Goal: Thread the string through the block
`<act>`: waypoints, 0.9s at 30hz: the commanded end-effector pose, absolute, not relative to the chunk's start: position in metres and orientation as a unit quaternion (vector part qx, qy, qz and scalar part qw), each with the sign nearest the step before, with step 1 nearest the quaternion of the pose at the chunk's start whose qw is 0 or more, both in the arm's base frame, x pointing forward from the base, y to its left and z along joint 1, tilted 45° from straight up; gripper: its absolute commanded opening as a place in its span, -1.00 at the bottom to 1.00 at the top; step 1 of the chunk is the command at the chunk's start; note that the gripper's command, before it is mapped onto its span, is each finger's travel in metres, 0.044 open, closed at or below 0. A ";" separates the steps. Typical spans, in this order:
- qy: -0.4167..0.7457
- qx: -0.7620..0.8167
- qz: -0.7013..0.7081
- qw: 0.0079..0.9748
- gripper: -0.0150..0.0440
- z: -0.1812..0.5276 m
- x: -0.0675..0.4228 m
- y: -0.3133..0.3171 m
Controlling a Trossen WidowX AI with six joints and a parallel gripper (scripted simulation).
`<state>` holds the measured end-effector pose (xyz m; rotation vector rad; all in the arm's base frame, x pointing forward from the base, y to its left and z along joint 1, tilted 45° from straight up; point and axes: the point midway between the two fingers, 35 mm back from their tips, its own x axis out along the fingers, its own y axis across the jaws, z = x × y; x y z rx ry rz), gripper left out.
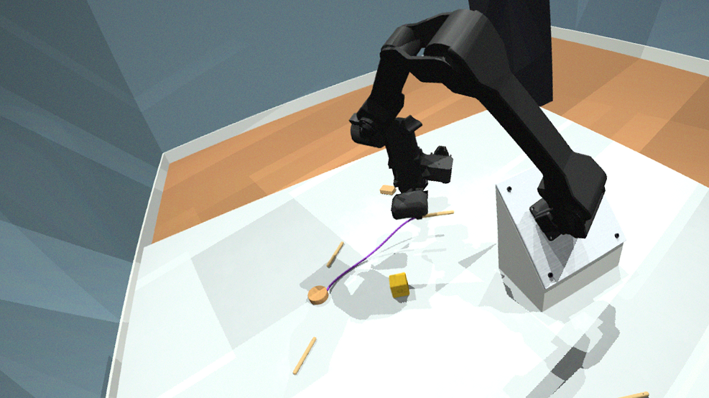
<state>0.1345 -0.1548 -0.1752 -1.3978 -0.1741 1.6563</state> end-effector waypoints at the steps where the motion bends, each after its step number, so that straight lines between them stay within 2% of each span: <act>1: -0.071 -0.566 0.679 0.462 -0.49 -0.174 0.138 -0.161; 27: -0.094 -0.538 0.703 0.455 -0.49 -0.160 0.158 -0.182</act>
